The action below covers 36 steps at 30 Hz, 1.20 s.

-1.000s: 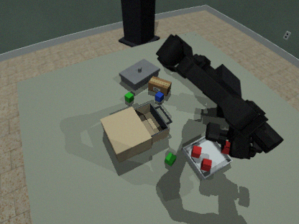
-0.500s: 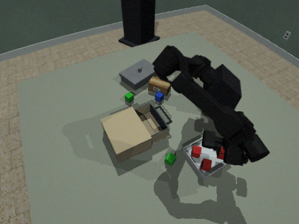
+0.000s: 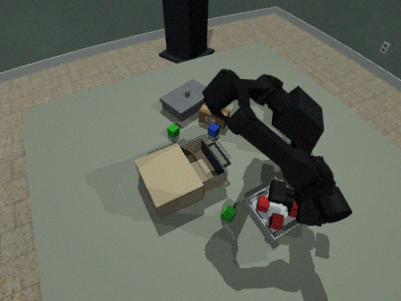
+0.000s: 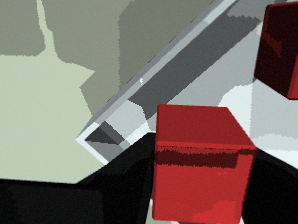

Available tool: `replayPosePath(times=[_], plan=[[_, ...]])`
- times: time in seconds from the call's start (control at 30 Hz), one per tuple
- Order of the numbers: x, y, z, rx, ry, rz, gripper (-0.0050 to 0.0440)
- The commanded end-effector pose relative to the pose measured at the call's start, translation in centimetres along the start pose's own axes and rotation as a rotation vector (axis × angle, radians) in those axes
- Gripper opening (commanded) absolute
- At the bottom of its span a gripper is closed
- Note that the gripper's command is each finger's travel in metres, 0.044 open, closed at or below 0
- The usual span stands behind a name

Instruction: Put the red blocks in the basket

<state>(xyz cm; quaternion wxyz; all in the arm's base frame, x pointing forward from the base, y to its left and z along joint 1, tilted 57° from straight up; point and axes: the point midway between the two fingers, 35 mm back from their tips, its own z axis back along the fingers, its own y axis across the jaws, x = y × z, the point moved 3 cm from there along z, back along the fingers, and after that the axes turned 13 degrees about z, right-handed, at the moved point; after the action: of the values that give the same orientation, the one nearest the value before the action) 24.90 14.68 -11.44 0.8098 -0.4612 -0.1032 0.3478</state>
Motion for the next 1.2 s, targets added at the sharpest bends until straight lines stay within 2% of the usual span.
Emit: replayPosePath(times=[0.0, 0.53, 0.57, 0.93, 1.17], plan=[[-0.2, 0.0, -0.6, -0.003, 0.005, 0.007, 0.0], [-0.2, 0.0, -1.7, -0.003, 0.005, 0.007, 0.0], [-0.2, 0.0, -1.7, -0.003, 0.005, 0.007, 0.0222], [-0.2, 0.0, -1.7, -0.003, 0.005, 0.007, 0.0222], [-0.2, 0.0, 3.0, -0.003, 0.005, 0.007, 0.0222]])
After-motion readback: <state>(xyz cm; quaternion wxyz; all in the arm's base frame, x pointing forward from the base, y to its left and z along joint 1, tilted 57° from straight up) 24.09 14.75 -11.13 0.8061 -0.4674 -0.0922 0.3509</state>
